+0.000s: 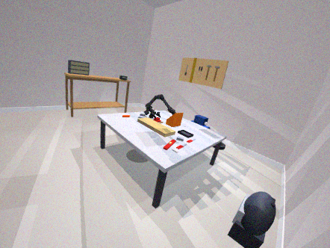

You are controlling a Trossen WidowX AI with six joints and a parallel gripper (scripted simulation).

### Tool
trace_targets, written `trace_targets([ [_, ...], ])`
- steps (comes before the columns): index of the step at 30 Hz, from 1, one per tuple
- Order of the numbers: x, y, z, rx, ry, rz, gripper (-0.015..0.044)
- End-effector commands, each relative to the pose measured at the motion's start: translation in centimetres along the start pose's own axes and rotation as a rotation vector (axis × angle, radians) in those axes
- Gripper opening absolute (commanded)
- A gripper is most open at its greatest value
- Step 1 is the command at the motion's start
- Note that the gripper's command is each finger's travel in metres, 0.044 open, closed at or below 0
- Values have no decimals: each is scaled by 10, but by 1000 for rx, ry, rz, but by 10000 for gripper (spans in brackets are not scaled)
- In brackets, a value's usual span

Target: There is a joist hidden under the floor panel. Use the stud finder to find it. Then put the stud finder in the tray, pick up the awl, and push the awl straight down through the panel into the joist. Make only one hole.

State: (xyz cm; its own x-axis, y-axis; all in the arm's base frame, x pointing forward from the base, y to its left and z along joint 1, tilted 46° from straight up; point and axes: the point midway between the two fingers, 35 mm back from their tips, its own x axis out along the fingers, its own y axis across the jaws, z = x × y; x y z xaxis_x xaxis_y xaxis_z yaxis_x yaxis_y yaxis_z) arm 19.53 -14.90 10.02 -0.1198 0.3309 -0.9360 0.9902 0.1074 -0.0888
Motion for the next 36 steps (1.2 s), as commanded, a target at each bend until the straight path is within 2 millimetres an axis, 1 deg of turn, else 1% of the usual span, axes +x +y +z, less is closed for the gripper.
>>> trace_targets([
  [1, -5, 0, 0, -3, -1, 0, 440],
  [16, -21, 0, -2, -3, -4, 2, 440],
  [19, -29, 1, -18, 3, -21, 21, 440],
  [23, -43, -1, -58, 15, -54, 72, 440],
  [25, -47, -3, -70, 18, -62, 89, 440],
  [27, -47, -3, -72, 18, -63, 91, 440],
  [28, -46, -1, -62, 4, -64, 83, 440],
  [29, -45, -1, -62, -16, -76, 80, 440],
  [30, -42, -1, -61, -76, -112, 71, 440],
  [31, -37, -2, -58, -174, -172, 55, 440],
  [36, -16, -2, -44, -747, -528, -108, 440],
])
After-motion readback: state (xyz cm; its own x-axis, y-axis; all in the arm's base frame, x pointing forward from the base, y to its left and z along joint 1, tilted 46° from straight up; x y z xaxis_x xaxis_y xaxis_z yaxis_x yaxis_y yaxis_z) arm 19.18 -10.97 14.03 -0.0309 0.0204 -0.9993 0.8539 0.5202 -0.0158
